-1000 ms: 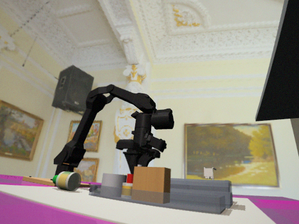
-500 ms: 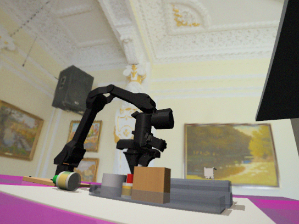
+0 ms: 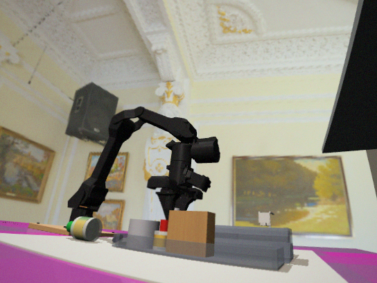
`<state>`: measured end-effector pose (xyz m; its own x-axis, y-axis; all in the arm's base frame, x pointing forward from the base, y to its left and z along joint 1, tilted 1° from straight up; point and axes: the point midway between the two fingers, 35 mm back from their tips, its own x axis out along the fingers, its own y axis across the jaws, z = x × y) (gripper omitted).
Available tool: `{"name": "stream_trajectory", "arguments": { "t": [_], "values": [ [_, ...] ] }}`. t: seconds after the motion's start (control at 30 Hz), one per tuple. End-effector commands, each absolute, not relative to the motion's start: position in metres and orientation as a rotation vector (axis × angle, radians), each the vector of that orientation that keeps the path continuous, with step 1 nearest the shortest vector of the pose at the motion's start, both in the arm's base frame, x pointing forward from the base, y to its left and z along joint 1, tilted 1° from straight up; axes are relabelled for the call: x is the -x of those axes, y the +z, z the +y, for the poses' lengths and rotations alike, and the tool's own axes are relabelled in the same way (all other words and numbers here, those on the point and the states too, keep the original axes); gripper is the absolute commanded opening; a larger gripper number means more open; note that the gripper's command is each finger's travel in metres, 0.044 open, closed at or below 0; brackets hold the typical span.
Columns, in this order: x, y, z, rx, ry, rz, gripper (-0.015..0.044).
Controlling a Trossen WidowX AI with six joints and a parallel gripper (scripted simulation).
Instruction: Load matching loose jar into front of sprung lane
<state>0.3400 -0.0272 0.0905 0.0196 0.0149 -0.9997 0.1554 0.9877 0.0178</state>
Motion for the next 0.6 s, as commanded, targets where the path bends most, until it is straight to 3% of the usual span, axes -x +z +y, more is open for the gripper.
{"name": "stream_trajectory", "arguments": {
  "t": [0.0, 0.57],
  "values": [
    [-0.3467, 0.0924, -0.0286, -0.128, -0.111, 1.525, 0.0000],
    [-0.3474, 0.0883, -0.0286, -0.128, -0.111, 1.525, 0.0000]
  ]
}}
